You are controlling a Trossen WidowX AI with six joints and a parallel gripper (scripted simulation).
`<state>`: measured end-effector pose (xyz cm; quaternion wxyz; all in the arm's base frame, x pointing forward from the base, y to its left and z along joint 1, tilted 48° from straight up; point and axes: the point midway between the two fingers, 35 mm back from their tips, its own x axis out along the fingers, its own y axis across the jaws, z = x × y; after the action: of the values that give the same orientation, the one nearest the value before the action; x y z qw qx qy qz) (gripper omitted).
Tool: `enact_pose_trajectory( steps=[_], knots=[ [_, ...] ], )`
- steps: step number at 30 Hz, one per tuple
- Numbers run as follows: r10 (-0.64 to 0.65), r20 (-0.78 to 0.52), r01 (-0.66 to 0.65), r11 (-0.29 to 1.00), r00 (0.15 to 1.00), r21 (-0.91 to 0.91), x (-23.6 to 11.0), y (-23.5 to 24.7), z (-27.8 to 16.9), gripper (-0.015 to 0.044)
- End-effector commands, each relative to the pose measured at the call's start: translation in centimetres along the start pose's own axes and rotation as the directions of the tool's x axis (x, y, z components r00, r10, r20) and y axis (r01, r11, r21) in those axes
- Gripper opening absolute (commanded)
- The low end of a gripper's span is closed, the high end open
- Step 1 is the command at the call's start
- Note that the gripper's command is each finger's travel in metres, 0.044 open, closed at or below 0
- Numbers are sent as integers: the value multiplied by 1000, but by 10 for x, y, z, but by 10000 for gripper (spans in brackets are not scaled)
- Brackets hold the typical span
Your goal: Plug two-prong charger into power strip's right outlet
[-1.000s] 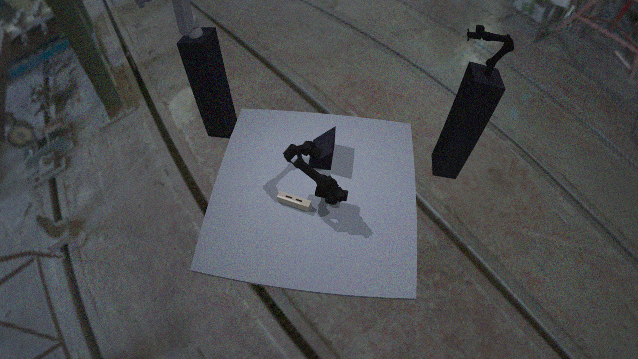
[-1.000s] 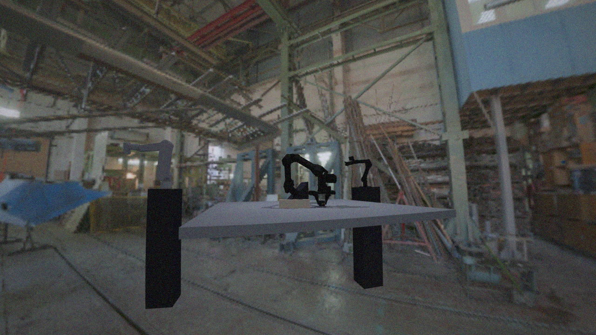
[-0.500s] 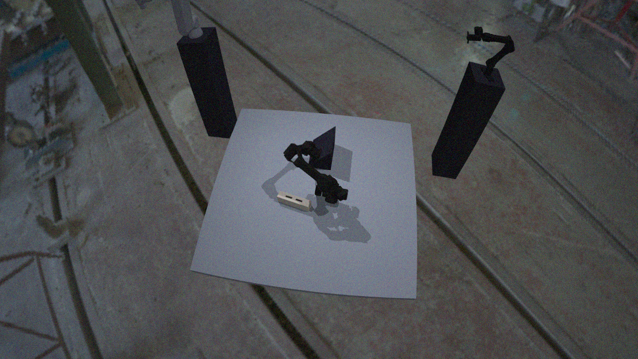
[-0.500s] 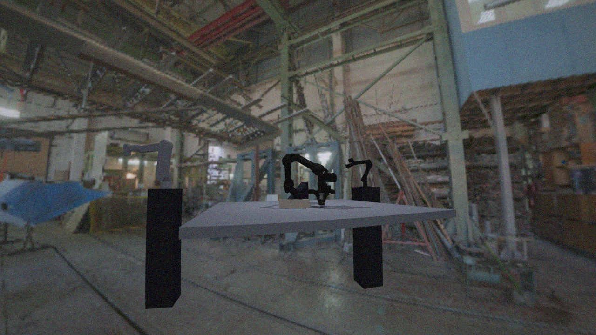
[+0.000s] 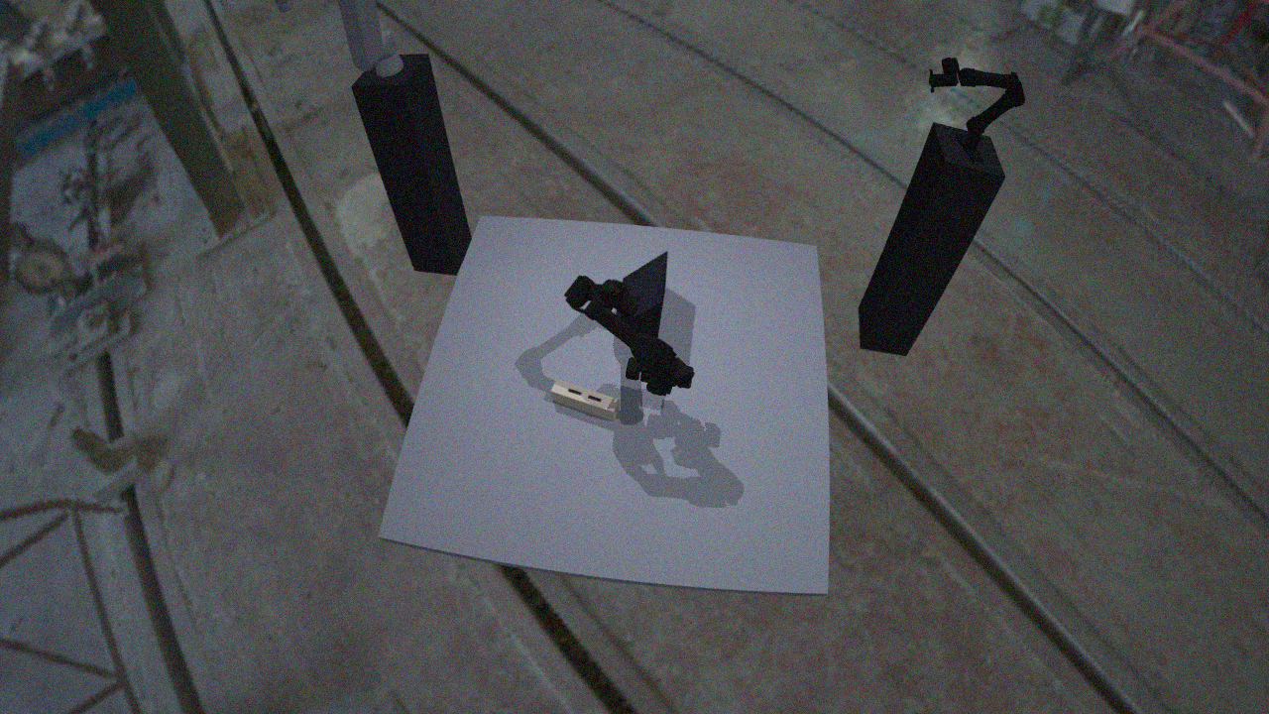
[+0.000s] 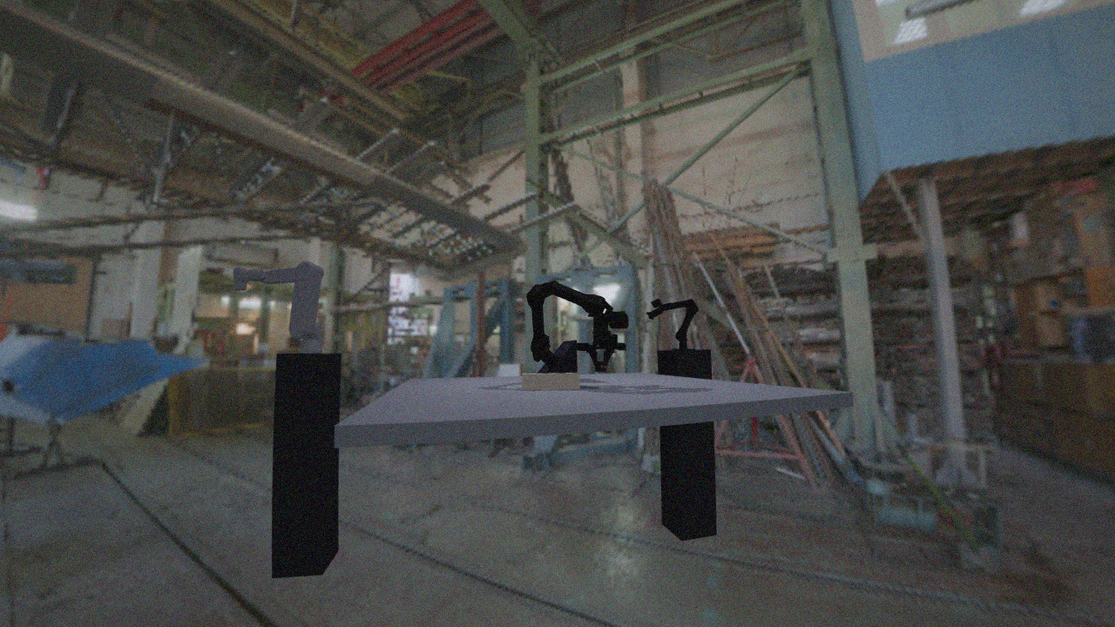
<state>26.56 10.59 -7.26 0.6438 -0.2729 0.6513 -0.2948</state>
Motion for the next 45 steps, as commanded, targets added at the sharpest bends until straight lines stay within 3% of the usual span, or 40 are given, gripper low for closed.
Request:
enact_pose_trajectory(
  steps=[1,45],
  knots=[
    [7,-2,-7,1000,1000,9,-2,-7,1,0],
    [36,2,-36,998,999,58,10,-101,4,0]
  ],
)
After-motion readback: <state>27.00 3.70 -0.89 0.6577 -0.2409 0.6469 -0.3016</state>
